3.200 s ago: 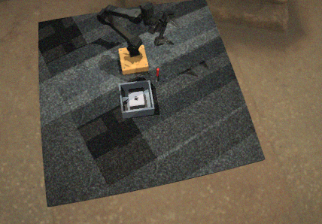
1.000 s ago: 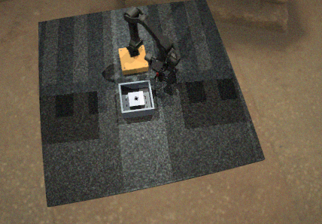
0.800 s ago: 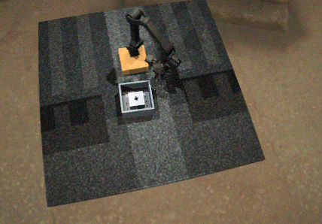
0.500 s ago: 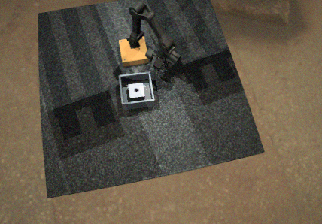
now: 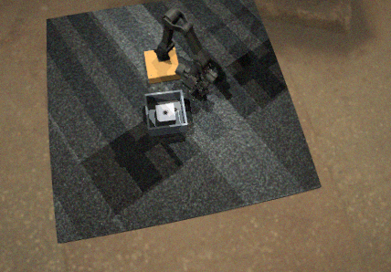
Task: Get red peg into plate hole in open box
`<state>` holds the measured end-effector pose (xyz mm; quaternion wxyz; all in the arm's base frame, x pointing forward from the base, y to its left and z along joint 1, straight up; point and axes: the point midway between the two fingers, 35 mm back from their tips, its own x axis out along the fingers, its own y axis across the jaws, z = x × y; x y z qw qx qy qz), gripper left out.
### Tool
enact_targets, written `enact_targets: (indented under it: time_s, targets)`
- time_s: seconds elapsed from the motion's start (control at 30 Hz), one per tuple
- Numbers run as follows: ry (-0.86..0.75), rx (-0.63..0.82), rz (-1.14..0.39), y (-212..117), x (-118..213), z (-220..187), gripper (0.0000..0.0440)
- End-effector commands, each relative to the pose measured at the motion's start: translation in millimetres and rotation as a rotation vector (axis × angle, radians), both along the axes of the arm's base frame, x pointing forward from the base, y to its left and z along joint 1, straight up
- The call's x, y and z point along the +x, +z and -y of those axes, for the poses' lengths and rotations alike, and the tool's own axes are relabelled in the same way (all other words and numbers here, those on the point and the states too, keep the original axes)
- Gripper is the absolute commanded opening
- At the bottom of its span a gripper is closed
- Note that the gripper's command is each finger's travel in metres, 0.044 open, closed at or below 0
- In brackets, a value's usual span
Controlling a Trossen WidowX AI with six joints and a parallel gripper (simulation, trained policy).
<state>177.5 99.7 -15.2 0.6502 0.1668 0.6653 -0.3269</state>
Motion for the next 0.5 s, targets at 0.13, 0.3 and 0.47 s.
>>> enact_targets:
  time_s: [0.13, 0.3, 0.47]
  targets:
    - [0.004, -0.042, 0.039, 16.8, 13.4, 6.0, 0.0000]
    - [0.005, -0.065, 0.073, 36.4, 21.4, 12.5, 0.0000]
    - [0.006, -0.088, 0.108, 57.3, 30.5, 19.5, 0.0000]
